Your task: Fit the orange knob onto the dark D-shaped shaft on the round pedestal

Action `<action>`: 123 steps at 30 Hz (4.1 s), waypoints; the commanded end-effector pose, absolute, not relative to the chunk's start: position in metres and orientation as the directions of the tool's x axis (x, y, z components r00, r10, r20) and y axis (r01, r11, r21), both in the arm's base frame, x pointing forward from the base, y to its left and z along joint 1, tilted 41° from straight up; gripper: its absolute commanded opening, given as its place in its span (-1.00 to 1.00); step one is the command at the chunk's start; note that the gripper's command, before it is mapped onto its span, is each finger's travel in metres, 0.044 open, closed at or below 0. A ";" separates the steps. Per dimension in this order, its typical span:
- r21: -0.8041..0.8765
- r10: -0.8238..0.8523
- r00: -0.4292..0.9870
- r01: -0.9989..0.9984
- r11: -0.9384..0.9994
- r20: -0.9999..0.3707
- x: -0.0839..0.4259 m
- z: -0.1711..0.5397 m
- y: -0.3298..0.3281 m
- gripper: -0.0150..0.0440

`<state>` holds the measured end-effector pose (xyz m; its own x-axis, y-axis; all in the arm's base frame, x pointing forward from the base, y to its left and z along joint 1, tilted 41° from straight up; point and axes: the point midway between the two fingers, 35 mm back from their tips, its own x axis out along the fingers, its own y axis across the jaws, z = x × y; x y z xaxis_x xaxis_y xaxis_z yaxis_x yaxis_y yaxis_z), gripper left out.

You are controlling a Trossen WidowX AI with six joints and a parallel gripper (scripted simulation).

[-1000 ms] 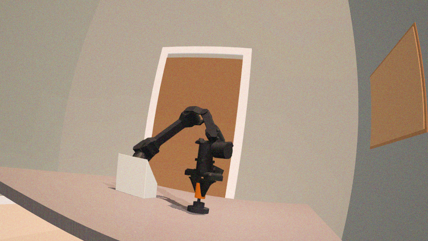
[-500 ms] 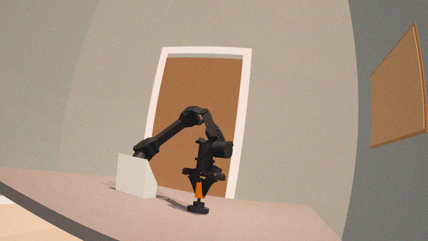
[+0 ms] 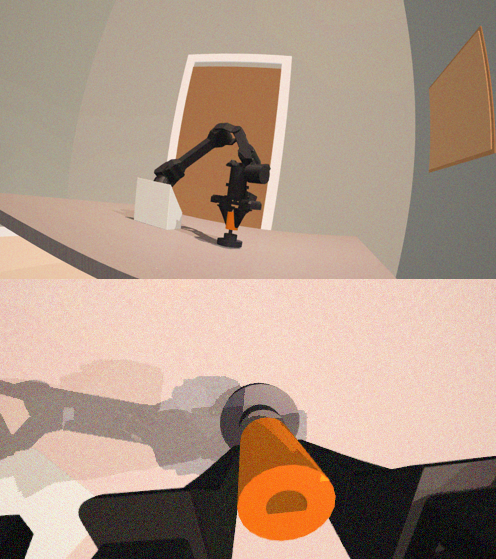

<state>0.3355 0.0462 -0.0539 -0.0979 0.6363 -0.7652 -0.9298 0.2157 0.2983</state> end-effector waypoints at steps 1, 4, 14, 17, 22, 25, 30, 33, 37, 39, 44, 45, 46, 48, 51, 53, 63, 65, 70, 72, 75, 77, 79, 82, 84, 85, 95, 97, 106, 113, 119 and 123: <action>0.294 0.638 -0.097 -0.932 0.210 -0.764 0.336 -0.054 0.047 -0.49; 0.294 0.638 -0.097 -0.932 0.210 -0.764 0.336 -0.054 0.047 -0.49; 0.294 0.638 -0.097 -0.932 0.210 -0.764 0.336 -0.051 0.044 -0.49; 0.262 0.638 -0.097 -0.950 0.170 -0.764 0.336 -0.050 0.044 -0.49; 0.168 0.638 -0.097 -0.984 0.052 -0.764 0.336 -0.052 0.045 -0.49; 0.168 0.638 -0.097 -0.984 0.052 -0.764 0.336 -0.053 0.046 -0.49; 0.168 0.638 -0.097 -0.984 0.052 -0.764 0.336 -0.054 0.047 -0.49; 0.168 0.638 -0.097 -0.984 0.052 -0.764 0.335 -0.054 0.047 -0.49; 0.168 0.638 -0.097 -0.984 0.052 -0.764 0.335 -0.054 0.046 -0.49; 0.168 0.638 -0.097 -0.984 0.052 -0.764 0.335 -0.054 0.047 -0.49; 0.168 0.638 -0.097 -0.984 0.052 -0.764 0.335 -0.054 0.047 -0.49; 0.168 0.638 -0.097 -0.984 0.052 -0.764 0.335 -0.054 0.047 -0.49; 0.168 0.638 -0.097 -0.984 0.052 -0.764 0.335 -0.053 0.046 -0.49; 0.168 0.638 -0.097 -0.984 0.052 -0.764 0.335 -0.052 0.044 -0.49; 0.162 0.638 -0.097 -0.986 0.045 -0.764 0.336 -0.051 0.044 -0.49; 0.134 0.638 -0.097 -0.991 0.010 -0.764 0.336 -0.051 0.044 -0.49; 0.035 0.638 -0.097 -0.993 -0.109 -0.764 0.336 -0.053 0.046 -0.49; 0.035 0.638 -0.097 -0.993 -0.109 -0.764 0.336 -0.054 0.046 -0.49; 0.035 0.638 -0.097 -0.993 -0.109 -0.764 0.335 -0.054 0.046 -0.49; 0.035 0.638 -0.097 -0.993 -0.109 -0.764 0.335 -0.054 0.046 -0.49; 0.035 0.638 -0.097 -0.993 -0.109 -0.764 0.335 -0.054 0.047 -0.49; 0.035 0.638 -0.097 -0.993 -0.109 -0.764 0.335 -0.054 0.047 -0.49; 0.035 0.638 -0.097 -0.993 -0.109 -0.764 0.335 -0.055 0.047 -0.49; 0.035 0.638 -0.097 -0.993 -0.109 -0.764 0.335 -0.055 0.047 -0.49; 0.035 0.638 -0.097 -0.993 -0.109 -0.764 0.335 -0.054 0.046 -0.49; 0.035 0.638 -0.097 -0.993 -0.109 -0.764 0.335 -0.053 0.045 -0.49; -0.074 0.638 -0.097 -0.969 -0.236 -0.764 0.337 -0.052 0.044 -0.49; -0.100 0.638 -0.097 -0.959 -0.265 -0.764 0.337 -0.053 0.045 -0.49; -0.100 0.638 -0.097 -0.959 -0.265 -0.764 0.336 -0.054 0.047 -0.49; -0.100 0.638 -0.097 -0.959 -0.265 -0.764 0.335 -0.054 0.047 -0.49; -0.100 0.638 -0.097 -0.959 -0.265 -0.764 0.335 -0.054 0.047 -0.49; -0.100 0.638 -0.097 -0.959 -0.265 -0.764 0.336 -0.051 0.044 -0.49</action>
